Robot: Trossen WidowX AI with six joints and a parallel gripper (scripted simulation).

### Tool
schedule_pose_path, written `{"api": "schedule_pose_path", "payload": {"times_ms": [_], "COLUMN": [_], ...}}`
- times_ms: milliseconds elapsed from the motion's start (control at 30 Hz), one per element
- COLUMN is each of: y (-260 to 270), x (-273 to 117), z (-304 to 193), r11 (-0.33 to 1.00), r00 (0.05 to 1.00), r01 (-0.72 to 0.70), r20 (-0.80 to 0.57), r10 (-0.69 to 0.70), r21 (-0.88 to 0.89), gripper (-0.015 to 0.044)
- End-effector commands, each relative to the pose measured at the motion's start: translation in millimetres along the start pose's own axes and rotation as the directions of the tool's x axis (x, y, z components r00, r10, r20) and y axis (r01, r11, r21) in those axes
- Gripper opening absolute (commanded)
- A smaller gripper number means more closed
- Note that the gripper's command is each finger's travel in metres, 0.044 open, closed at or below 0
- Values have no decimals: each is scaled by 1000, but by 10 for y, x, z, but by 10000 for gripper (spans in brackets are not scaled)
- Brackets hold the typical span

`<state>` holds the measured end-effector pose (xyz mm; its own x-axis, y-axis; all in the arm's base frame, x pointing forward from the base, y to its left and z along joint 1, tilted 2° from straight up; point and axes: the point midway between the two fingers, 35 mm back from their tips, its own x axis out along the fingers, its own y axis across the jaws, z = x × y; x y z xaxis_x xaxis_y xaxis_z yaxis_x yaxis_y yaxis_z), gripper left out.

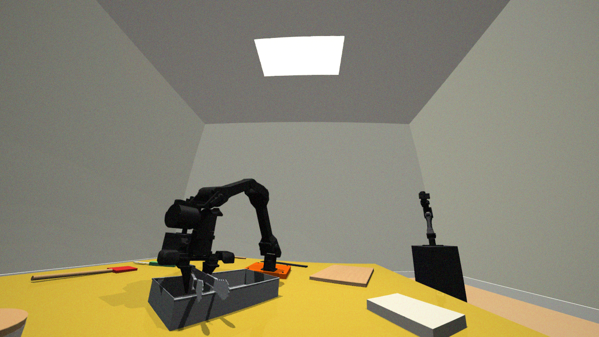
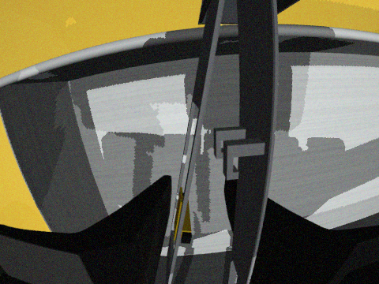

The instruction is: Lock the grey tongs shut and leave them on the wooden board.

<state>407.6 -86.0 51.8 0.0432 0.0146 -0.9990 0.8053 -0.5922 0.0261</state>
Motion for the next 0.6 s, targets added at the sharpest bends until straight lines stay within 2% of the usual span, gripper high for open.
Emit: {"api": "schedule_pose_path", "payload": {"times_ms": [0, 533, 567], "y": [1, 1, 1], "x": [-2, -2, -2], "z": [-4, -4, -4], "r11": [1000, 1000, 1000], "r00": [1000, 1000, 1000], "r01": [-1, -1, -1], "r20": [-1, -1, -1], "r10": [1, 1, 1], "r21": [-1, -1, -1], "gripper": [121, 15, -12]}}
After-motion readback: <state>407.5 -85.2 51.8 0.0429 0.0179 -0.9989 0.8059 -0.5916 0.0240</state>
